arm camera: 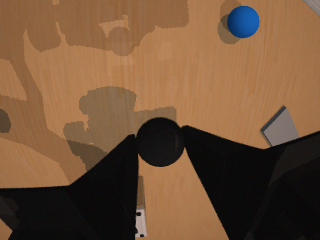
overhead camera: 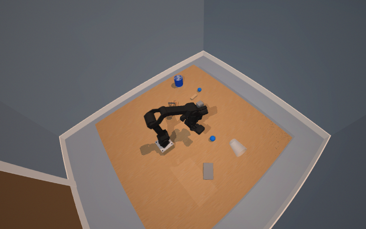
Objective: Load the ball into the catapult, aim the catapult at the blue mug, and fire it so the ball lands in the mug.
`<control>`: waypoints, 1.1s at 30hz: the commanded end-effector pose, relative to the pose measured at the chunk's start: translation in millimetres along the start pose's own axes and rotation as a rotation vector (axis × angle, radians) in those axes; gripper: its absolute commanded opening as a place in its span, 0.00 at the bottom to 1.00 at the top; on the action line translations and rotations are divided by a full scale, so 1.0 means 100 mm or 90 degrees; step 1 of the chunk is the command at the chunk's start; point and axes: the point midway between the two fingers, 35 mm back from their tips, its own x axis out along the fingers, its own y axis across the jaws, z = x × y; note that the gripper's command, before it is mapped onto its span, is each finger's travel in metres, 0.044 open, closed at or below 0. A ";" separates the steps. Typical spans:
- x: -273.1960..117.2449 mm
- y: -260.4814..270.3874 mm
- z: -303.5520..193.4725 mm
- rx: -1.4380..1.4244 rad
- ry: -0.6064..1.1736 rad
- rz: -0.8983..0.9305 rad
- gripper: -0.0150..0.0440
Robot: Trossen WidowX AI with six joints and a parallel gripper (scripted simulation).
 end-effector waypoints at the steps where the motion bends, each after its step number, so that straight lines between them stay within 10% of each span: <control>1: 0.00 0.14 0.11 -0.029 0.005 0.006 0.25; 33: 0.13 1.55 0.56 -0.248 0.099 -0.005 0.25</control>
